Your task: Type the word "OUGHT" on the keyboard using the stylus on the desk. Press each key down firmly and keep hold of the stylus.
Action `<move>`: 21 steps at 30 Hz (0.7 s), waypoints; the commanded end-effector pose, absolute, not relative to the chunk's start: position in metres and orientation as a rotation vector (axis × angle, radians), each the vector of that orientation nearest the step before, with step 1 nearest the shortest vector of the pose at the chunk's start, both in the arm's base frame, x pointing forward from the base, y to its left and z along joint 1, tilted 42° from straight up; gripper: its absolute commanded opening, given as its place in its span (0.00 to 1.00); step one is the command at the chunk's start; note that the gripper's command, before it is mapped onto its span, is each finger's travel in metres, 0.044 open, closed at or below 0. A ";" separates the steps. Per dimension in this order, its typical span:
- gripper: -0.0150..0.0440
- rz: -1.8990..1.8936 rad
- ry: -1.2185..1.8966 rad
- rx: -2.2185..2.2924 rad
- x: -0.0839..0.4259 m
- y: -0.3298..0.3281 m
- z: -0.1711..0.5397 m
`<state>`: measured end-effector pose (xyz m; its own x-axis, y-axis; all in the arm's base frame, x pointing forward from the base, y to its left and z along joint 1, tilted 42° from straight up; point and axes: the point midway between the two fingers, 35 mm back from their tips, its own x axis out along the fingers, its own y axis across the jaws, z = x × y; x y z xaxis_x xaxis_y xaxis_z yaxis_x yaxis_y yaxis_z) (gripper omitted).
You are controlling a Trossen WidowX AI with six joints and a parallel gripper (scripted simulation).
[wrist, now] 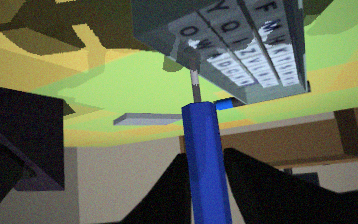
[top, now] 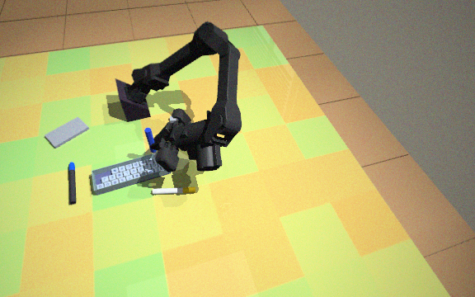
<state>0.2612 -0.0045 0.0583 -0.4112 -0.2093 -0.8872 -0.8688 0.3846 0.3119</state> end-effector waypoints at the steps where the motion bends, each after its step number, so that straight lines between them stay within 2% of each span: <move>1: 0.39 1.047 1.852 -0.928 0.261 -0.003 0.056; 21: 0.39 1.047 1.852 -0.928 0.261 0.002 0.051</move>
